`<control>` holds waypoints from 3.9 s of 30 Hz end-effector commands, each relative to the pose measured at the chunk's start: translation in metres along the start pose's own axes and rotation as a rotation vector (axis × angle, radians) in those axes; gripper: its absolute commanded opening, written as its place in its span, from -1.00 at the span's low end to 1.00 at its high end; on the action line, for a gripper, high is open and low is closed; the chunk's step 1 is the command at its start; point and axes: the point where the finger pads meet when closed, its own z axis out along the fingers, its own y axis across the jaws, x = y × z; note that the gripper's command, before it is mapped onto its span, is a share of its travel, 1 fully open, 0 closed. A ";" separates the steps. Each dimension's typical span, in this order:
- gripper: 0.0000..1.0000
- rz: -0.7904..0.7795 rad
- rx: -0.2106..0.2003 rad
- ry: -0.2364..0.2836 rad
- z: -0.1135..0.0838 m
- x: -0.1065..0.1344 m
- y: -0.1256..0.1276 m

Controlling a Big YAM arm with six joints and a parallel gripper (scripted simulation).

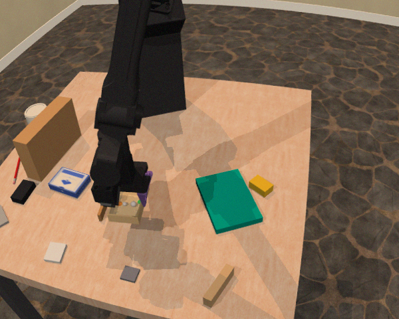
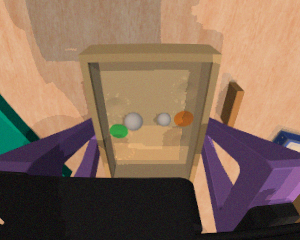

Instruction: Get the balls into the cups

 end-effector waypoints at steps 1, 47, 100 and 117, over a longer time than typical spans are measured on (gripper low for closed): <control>0.40 -0.001 0.011 -0.054 -0.007 -0.011 0.006; 0.40 -0.002 0.019 -0.046 -0.008 -0.013 0.007; 0.40 -0.004 -0.058 -0.062 -0.008 -0.012 0.006; 0.40 -0.004 -0.022 -0.024 -0.011 -0.018 -0.007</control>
